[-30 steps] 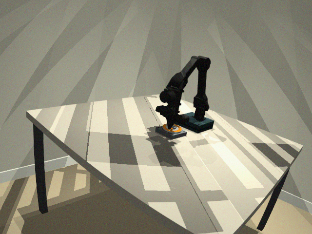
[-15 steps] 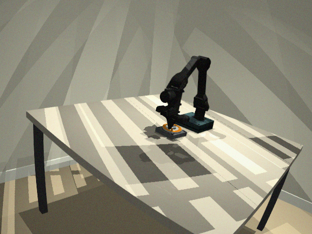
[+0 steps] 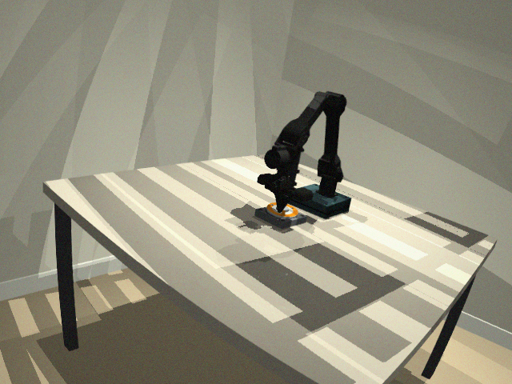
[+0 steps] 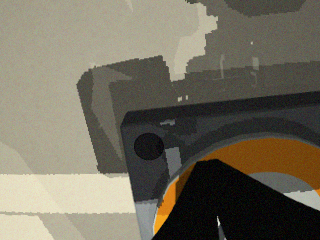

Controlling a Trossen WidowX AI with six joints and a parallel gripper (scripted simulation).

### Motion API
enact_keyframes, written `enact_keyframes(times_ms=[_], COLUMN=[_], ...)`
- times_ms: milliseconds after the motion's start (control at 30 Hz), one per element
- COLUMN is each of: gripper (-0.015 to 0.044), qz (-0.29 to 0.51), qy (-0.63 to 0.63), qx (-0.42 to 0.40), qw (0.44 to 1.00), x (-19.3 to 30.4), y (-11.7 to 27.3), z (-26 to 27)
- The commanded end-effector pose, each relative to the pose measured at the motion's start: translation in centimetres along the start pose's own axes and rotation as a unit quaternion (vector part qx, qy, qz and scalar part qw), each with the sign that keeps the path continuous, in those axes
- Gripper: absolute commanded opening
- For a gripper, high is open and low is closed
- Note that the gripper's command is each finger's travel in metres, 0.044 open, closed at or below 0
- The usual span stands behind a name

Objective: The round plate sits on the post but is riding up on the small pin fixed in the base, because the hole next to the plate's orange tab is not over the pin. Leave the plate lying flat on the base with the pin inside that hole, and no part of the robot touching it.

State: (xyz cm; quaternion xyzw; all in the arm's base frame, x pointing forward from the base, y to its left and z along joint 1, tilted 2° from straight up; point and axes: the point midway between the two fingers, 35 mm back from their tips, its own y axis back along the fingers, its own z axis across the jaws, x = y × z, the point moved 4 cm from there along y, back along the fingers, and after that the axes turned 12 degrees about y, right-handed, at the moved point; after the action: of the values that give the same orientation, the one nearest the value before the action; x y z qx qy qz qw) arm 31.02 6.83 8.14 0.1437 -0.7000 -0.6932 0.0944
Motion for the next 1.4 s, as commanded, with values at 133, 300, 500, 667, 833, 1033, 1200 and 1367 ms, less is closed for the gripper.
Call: enact_keyframes(times_ms=[133, 300, 500, 667, 833, 1033, 1200, 1367], gripper=[0.0, 0.0, 0.0, 0.0, 0.0, 0.0, 0.0, 0.0], qz=[0.003, 0.003, 0.003, 0.003, 0.003, 0.003, 0.003, 0.003], qy=[0.005, 0.005, 0.005, 0.005, 0.005, 0.005, 0.005, 0.005], qx=[-0.01, -0.01, -0.01, -0.01, -0.01, -0.01, -0.01, -0.01], qw=[1.0, 1.0, 1.0, 1.0, 1.0, 1.0, 1.0, 1.0], x=[0.31, 0.45, 0.54, 0.66, 0.69, 0.73, 0.77, 0.82], y=[-0.18, -0.17, -0.18, -0.16, -0.15, -0.15, -0.14, -0.14], z=[0.93, 1.07, 1.18, 1.34, 1.44, 1.53, 1.6, 1.68])
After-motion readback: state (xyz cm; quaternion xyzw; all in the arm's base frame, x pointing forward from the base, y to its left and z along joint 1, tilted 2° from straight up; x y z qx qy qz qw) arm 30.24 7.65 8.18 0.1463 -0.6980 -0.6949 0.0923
